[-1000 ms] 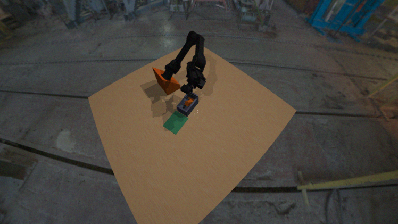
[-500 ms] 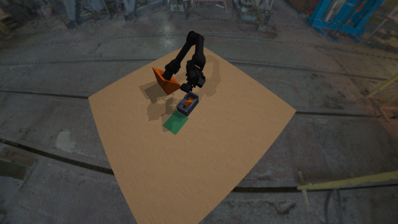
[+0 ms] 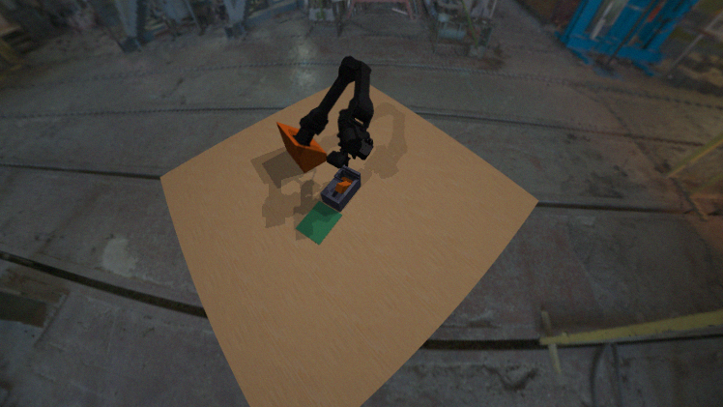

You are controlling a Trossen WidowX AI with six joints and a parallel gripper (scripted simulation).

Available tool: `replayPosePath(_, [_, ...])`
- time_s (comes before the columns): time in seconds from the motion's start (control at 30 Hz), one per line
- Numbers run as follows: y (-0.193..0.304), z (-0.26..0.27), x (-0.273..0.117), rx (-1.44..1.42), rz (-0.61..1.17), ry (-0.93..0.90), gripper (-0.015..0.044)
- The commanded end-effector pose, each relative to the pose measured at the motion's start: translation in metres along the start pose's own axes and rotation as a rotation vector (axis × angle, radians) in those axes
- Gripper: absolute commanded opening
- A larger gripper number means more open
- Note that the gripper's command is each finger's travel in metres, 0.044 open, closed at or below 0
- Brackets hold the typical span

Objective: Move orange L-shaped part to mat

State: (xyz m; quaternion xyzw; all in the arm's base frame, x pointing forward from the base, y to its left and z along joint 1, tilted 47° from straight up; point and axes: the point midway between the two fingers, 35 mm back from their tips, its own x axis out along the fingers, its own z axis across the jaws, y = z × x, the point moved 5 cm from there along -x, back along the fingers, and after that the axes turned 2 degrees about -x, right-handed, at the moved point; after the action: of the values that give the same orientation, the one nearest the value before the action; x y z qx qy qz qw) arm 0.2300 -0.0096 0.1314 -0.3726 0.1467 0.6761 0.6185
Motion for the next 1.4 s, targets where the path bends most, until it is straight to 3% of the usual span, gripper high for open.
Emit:
replayPosePath(0.0, [-0.002, -0.008, 0.0, 0.144, 0.002, 0.0, 0.028])
replayPosePath(0.47, [-0.01, -0.077, -0.003, 1.516, 0.014, 0.007, 0.028])
replayPosePath(0.87, [-0.01, -0.078, -0.001, 1.533, 0.014, 0.008, 0.028])
replayPosePath(1.1, [-0.009, -0.077, 0.027, 1.533, 0.014, 0.006, 0.028])
replayPosePath(1.37, [-0.009, -0.077, 0.034, 1.533, 0.014, 0.006, 0.028])
